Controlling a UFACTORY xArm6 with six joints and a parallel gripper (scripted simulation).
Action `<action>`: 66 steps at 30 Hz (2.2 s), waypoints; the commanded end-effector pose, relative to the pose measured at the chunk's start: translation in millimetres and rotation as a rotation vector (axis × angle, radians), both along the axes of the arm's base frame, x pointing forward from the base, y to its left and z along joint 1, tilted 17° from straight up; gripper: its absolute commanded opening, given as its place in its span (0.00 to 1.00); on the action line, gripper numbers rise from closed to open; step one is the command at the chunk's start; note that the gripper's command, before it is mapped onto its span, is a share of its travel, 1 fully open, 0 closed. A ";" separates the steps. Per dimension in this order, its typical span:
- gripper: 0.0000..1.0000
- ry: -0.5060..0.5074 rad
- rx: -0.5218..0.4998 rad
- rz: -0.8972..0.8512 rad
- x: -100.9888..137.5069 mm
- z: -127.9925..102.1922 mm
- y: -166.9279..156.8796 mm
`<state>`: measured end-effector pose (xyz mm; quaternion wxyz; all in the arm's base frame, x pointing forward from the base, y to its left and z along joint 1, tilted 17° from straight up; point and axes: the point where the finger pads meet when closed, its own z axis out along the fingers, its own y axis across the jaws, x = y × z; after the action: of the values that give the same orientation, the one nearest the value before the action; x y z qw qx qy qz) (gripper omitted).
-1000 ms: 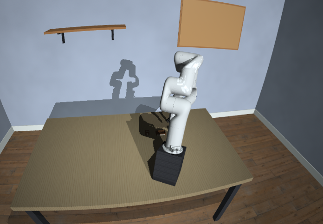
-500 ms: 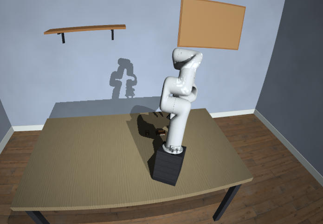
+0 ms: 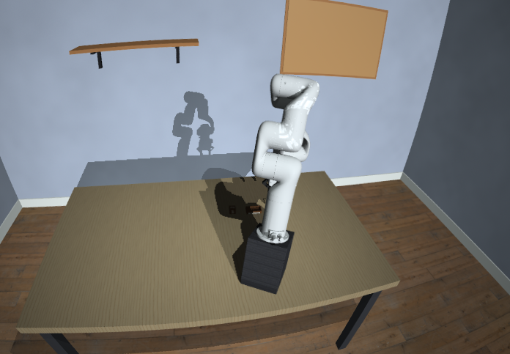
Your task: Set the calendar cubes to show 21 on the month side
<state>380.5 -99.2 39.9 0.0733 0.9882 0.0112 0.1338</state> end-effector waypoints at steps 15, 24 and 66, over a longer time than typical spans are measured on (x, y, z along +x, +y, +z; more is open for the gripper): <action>1.00 0.003 0.008 0.003 1.1 1.2 -0.4; 1.00 0.008 0.013 0.003 4.7 -1.4 14.3; 0.49 0.003 0.008 0.003 0.8 -38.3 216.3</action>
<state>380.4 116.5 0.7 0.0697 0.9888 0.0120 0.1310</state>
